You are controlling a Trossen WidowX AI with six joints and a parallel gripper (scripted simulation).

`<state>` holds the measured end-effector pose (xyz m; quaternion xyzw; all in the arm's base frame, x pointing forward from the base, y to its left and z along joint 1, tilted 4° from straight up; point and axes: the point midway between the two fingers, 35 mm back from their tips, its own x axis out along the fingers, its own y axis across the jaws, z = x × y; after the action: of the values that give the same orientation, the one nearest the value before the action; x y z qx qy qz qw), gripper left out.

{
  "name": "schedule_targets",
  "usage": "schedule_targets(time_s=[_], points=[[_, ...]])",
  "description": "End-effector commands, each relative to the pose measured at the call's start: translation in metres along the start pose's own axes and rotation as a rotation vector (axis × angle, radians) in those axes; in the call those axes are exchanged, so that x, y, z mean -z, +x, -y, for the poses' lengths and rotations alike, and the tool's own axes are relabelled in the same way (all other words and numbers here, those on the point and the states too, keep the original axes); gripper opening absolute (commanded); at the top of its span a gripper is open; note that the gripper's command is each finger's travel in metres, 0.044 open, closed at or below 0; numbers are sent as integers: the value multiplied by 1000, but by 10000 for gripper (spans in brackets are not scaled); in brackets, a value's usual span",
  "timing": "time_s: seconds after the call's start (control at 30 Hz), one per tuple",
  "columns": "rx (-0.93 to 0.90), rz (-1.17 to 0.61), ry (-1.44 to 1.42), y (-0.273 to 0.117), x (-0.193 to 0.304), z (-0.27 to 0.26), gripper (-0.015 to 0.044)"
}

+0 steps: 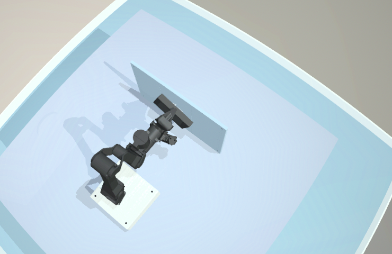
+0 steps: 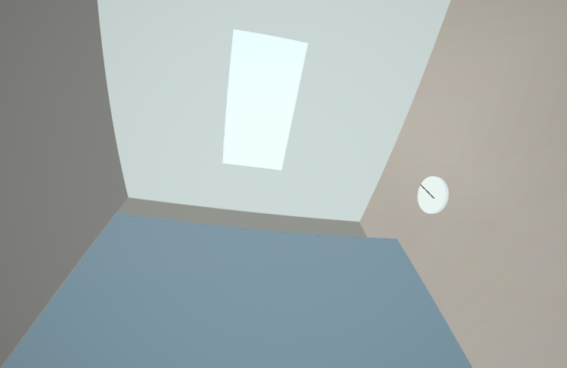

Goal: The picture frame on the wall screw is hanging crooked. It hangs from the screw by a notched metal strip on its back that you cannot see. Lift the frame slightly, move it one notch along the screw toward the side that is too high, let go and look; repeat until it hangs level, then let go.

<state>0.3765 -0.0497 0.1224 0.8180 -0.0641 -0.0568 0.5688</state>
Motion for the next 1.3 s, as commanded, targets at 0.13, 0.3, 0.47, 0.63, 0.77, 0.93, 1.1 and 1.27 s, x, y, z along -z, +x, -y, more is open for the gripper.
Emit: schedule_targets(time_s=[0.13, 0.3, 0.47, 0.63, 0.77, 0.93, 1.1, 1.27], points=[[3, -2, 1, 2, 0, 1, 260], [3, -2, 1, 2, 0, 1, 260], [3, -2, 1, 2, 0, 1, 260], [3, -2, 1, 2, 0, 1, 260], [3, -2, 1, 2, 0, 1, 260], [3, -2, 1, 2, 0, 1, 234], [3, -2, 1, 2, 0, 1, 103], [3, -2, 1, 2, 0, 1, 69]])
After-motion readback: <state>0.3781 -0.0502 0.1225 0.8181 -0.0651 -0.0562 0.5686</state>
